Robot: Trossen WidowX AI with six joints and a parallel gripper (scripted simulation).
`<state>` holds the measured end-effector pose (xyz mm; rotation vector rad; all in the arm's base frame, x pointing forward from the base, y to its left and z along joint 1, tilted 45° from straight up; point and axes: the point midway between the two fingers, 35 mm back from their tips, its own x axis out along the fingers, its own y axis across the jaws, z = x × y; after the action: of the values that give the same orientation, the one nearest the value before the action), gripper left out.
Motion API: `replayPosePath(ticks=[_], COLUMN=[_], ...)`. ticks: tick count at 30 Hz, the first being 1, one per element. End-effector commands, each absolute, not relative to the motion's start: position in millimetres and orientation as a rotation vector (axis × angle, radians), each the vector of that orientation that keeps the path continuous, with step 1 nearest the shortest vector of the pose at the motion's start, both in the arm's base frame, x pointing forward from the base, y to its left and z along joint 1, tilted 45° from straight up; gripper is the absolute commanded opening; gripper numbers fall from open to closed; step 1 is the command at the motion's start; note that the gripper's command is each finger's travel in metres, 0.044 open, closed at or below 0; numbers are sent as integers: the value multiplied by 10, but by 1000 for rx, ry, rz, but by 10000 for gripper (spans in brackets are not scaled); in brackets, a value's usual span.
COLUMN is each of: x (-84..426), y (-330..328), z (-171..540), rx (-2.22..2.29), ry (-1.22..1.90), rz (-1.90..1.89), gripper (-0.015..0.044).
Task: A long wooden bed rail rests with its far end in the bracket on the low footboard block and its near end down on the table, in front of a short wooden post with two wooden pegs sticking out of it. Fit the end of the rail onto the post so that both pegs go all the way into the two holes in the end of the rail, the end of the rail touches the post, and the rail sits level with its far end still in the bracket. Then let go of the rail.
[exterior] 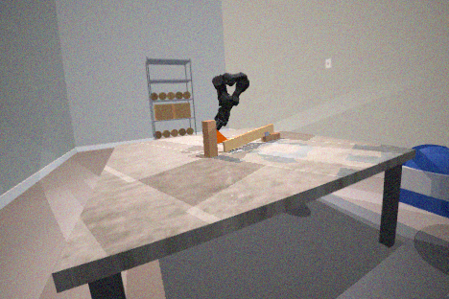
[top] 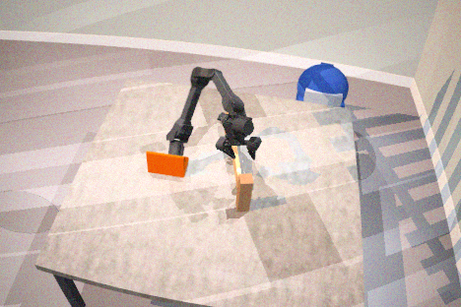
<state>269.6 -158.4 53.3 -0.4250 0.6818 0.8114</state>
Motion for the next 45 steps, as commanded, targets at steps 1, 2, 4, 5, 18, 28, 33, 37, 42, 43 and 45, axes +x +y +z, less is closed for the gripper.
replayPosePath(ticks=[1,2,4,5,18,28,33,37,42,43,45], x=[2778,2780,2761,2751,2706,2738,2751,2759,2768,2769,2771], y=[-1009,-852,-573,-500,-399,-291,-236,-190,-133,-122,-98], z=[514,519,533,537,502,383,326,281,226,216,194], rx=[-606,-655,-741,-763,-770,-771,-771,-771,-771,-771,-770], ry=[607,576,510,490,484,485,485,484,484,483,483], rz=[1120,1205,1358,1399,1413,1412,1412,1412,1412,1412,1412], gripper=[440,440,440,440,440,440,440,440,440,440,440])
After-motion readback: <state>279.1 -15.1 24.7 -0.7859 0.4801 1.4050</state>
